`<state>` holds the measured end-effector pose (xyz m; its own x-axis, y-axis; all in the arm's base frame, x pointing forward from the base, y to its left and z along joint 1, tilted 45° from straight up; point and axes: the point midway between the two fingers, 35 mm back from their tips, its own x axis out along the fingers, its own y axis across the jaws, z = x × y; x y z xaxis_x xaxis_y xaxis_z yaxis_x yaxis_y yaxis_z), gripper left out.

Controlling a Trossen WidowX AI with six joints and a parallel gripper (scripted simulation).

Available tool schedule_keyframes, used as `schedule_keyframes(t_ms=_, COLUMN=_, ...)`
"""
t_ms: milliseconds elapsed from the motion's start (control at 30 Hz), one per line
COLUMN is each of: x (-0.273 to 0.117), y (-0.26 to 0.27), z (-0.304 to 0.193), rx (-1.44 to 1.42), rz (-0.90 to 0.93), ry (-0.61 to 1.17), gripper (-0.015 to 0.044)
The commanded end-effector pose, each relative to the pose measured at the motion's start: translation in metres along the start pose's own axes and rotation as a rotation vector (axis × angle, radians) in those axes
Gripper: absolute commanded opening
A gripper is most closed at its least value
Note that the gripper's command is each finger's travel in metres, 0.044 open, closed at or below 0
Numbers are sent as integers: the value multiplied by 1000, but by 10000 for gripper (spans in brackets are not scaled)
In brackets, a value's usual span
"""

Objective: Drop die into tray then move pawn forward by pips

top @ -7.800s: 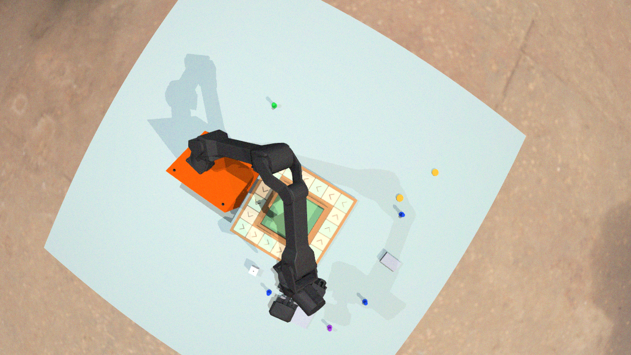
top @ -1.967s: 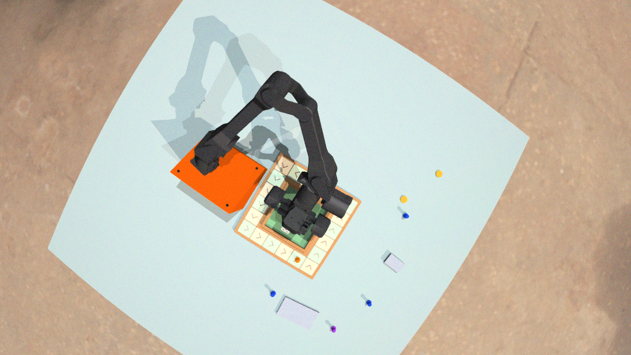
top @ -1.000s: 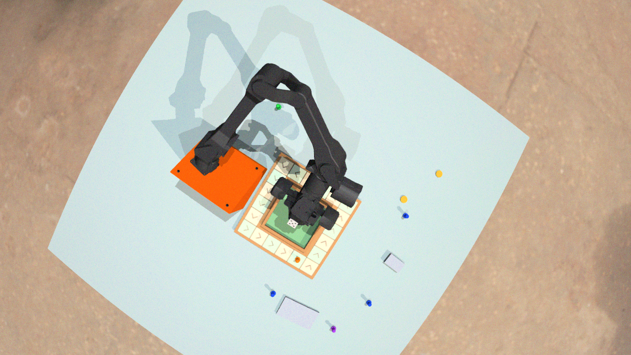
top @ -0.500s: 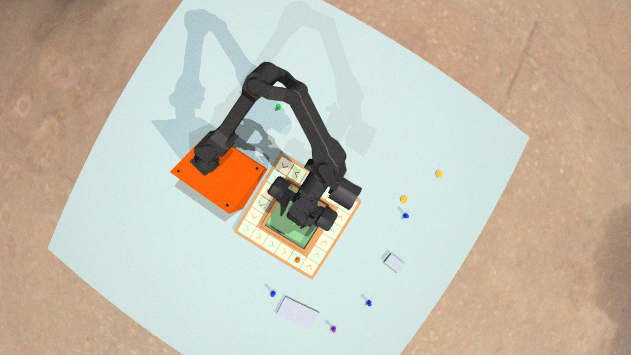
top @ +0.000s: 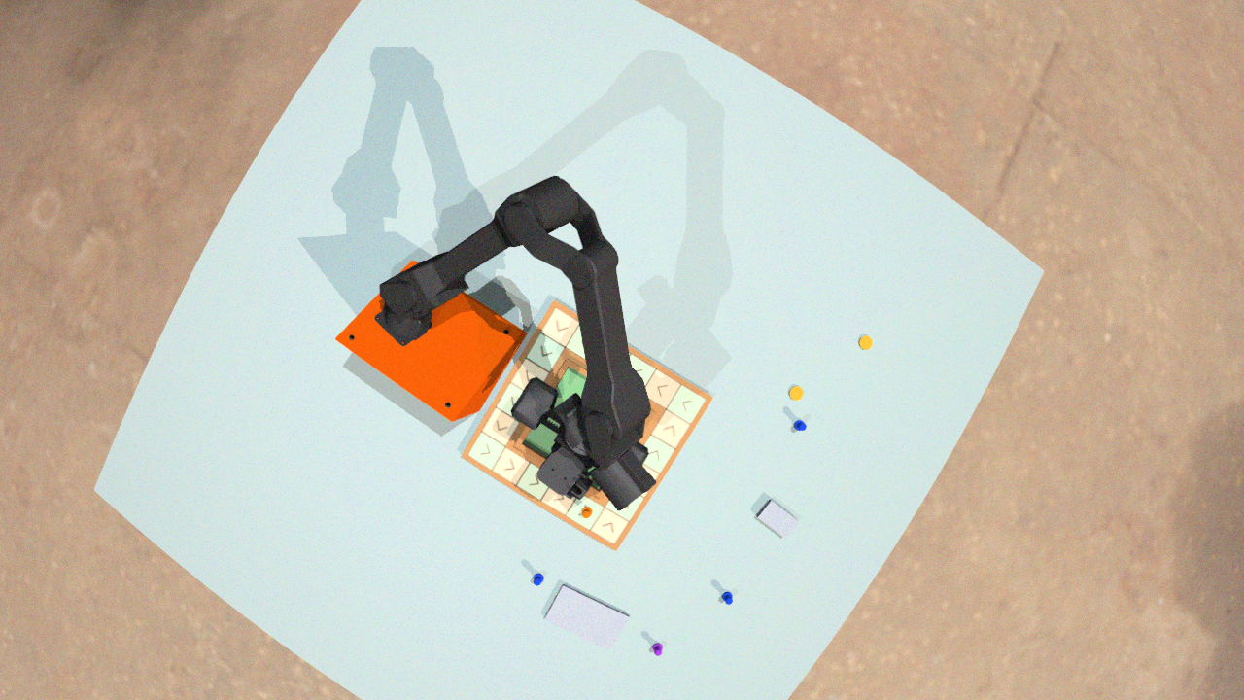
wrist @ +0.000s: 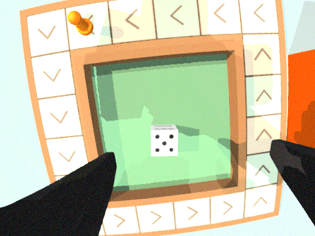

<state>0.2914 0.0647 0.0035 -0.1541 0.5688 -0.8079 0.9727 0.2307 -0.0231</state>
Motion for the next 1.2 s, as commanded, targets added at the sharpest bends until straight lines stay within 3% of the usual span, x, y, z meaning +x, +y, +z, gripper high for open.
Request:
schedule_keyframes(t_ms=0, x=0, y=6, z=2, rx=-9, rz=64, ry=152, gripper=440)
schedule_keyframes(t_ms=100, x=1, y=1, z=3, rx=8, rz=23, ry=75, gripper=440)
schedule_keyframes(t_ms=200, x=2, y=8, z=9, rx=-130, rz=31, ry=78, gripper=361)
schedule_keyframes(t_ms=400, x=8, y=34, z=33, rx=-688, rz=69, ry=82, gripper=204)
schedule_keyframes(t_ms=733, x=25, y=70, z=78, rx=-1618, rz=149, ry=55, gripper=200)
schedule_keyframes(t_ms=1033, x=38, y=84, z=103, rx=-2102, rz=195, ry=17, gripper=200)
schedule_keyframes(t_ms=1167, x=38, y=82, z=104, rx=-2126, rz=197, ry=15, gripper=200)
